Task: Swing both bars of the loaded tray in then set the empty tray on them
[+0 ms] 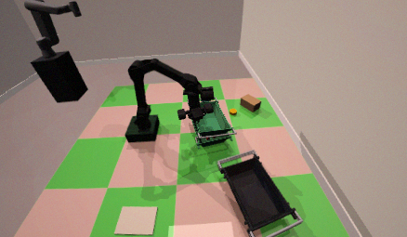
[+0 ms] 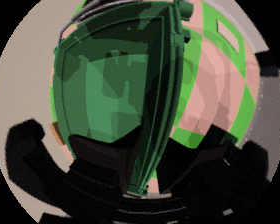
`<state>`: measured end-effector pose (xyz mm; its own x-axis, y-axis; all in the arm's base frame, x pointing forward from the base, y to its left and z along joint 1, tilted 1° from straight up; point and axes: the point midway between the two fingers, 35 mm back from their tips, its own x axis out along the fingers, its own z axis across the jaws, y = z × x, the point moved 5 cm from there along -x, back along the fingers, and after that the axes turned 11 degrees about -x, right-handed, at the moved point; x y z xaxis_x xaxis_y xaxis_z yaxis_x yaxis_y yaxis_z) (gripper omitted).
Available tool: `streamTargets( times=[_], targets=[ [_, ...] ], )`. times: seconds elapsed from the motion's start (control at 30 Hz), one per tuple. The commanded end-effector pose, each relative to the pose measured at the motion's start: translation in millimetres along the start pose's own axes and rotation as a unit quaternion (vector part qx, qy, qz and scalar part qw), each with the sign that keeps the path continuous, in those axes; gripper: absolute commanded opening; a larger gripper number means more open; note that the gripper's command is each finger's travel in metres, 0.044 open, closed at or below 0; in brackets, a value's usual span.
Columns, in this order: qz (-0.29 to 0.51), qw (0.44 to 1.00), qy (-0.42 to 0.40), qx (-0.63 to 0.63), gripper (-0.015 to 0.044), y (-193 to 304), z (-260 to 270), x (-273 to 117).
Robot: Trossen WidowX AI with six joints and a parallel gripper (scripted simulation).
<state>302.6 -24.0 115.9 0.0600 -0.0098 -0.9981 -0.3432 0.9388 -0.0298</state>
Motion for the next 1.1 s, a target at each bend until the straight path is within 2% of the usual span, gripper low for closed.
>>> streamTargets(
  times=[0.0,1.07],
  targets=[
    [0.003,1.0,0.016,-0.002,0.0,1.4,-5.0,4.7],
    [0.003,1.0,0.016,-0.002,0.0,1.8,-6.9,12.8]
  ],
)
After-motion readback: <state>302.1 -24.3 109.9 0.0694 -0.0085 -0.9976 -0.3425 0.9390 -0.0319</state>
